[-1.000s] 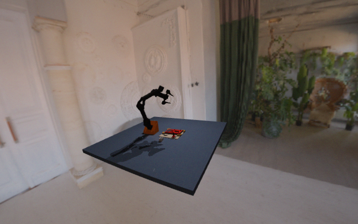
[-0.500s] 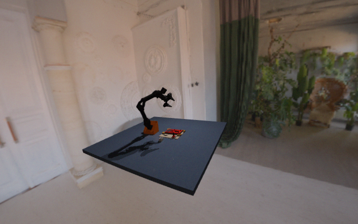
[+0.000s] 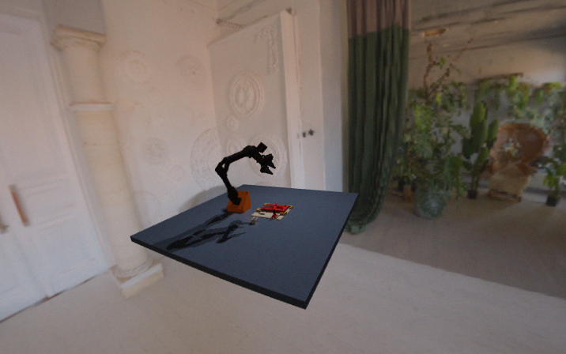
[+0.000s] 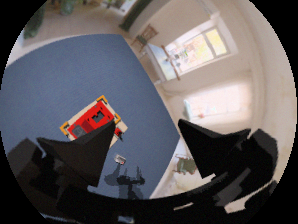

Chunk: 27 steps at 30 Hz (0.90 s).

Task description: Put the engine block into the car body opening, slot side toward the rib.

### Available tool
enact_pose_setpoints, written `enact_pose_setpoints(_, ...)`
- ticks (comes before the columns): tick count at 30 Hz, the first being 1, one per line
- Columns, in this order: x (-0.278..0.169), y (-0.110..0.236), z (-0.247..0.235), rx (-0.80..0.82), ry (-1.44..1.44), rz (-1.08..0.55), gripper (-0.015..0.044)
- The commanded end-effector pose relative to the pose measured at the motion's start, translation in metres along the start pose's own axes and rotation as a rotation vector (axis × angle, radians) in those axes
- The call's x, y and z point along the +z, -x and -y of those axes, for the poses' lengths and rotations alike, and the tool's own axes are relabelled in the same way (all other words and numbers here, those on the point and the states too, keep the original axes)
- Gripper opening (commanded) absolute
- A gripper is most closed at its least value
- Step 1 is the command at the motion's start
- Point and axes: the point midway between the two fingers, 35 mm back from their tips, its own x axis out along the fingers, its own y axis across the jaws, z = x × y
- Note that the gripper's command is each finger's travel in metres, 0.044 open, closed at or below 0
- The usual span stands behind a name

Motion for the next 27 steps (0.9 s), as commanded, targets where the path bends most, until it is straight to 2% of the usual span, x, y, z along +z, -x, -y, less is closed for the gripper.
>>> enact_pose_setpoints(1, -0.013, -0.009, 0.000, 0.030, -0.108, -0.031, 0.0440)
enact_pose_setpoints(27, -0.100, -0.054, -0.007, 0.122, -0.886, -0.310, 0.0440)
